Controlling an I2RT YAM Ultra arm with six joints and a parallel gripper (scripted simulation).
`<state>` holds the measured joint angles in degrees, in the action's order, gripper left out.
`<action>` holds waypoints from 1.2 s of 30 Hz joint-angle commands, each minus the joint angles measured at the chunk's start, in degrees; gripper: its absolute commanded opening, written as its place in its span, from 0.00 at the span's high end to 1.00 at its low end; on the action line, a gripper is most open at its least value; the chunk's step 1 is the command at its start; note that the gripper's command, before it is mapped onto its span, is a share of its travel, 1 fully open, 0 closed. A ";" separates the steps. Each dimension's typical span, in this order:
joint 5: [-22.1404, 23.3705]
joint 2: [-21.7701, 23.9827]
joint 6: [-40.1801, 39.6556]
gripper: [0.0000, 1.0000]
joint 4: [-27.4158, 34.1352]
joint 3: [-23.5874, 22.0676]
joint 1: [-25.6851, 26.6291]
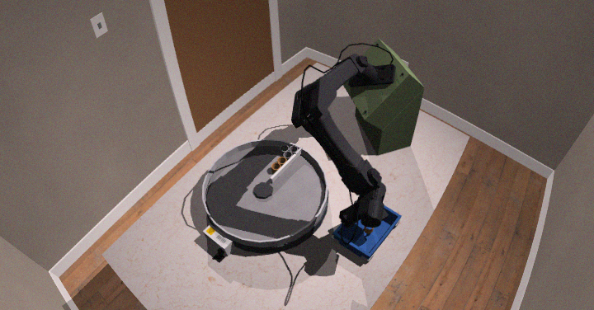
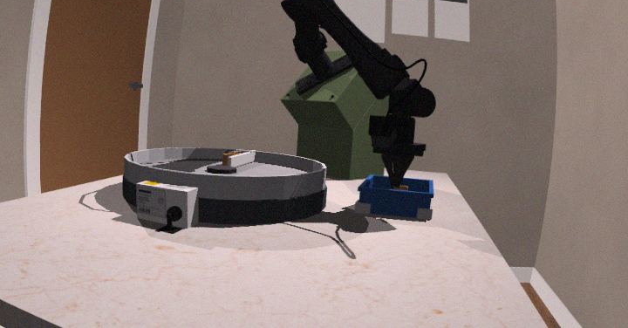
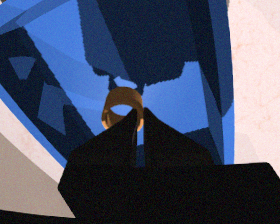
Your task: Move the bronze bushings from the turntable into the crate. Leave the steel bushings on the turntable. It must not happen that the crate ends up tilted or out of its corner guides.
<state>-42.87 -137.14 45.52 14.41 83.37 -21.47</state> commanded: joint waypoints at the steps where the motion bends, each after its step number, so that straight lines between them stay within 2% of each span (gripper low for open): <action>1: 0.20 -0.35 -0.40 1.00 -0.79 1.60 -1.18; 23: 0.45 -0.35 -0.77 1.00 -1.19 1.53 -0.43; 28: 0.66 -0.42 -1.62 1.00 -2.10 -0.71 -0.27; 36: 0.51 -0.40 -1.55 1.00 -2.18 -0.81 -0.24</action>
<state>-42.50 -137.14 44.38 13.21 83.40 -19.99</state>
